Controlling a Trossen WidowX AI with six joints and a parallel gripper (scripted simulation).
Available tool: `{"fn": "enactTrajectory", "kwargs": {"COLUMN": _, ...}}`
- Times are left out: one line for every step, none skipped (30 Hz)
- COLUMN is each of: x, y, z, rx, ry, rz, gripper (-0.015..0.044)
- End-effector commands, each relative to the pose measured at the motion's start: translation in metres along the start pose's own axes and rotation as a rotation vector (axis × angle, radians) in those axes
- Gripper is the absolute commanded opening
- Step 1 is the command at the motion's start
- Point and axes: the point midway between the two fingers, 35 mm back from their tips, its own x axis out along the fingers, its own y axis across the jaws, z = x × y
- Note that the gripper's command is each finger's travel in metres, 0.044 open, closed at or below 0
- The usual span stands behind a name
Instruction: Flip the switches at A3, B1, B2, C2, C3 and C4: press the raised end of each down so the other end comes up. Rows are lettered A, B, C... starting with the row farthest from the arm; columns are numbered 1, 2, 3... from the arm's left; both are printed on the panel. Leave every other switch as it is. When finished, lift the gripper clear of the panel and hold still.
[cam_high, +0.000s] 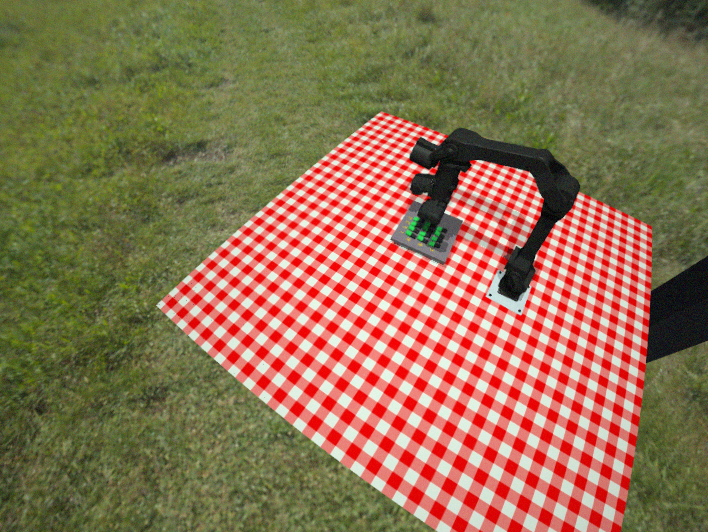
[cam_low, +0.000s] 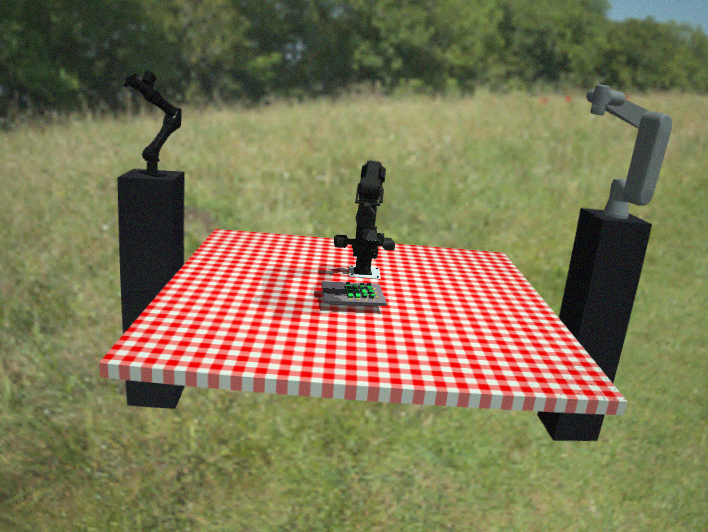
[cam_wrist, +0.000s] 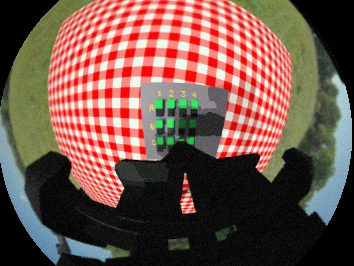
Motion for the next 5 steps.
{"fn": "enactTrajectory", "kwargs": {"x": -0.0018, "y": 0.0005, "z": 0.0015, "rx": 0.004, "ry": -0.005, "rz": 0.0, "gripper": 0.0}}
{"fn": "enactTrajectory", "kwargs": {"x": -0.0018, "y": 0.0005, "z": 0.0015, "rx": 0.004, "ry": -0.005, "rz": 0.0, "gripper": 0.0}}
{"fn": "enactTrajectory", "kwargs": {"x": -0.0018, "y": 0.0005, "z": 0.0015, "rx": 0.004, "ry": -0.005, "rz": 0.0, "gripper": 0.0}}
{"fn": "enactTrajectory", "kwargs": {"x": -0.0018, "y": 0.0005, "z": 0.0015, "rx": 0.004, "ry": -0.005, "rz": 0.0, "gripper": 0.0}}
{"fn": "enactTrajectory", "kwargs": {"x": -0.0018, "y": 0.0005, "z": 0.0015, "rx": 0.004, "ry": -0.005, "rz": 0.0, "gripper": 0.0}}
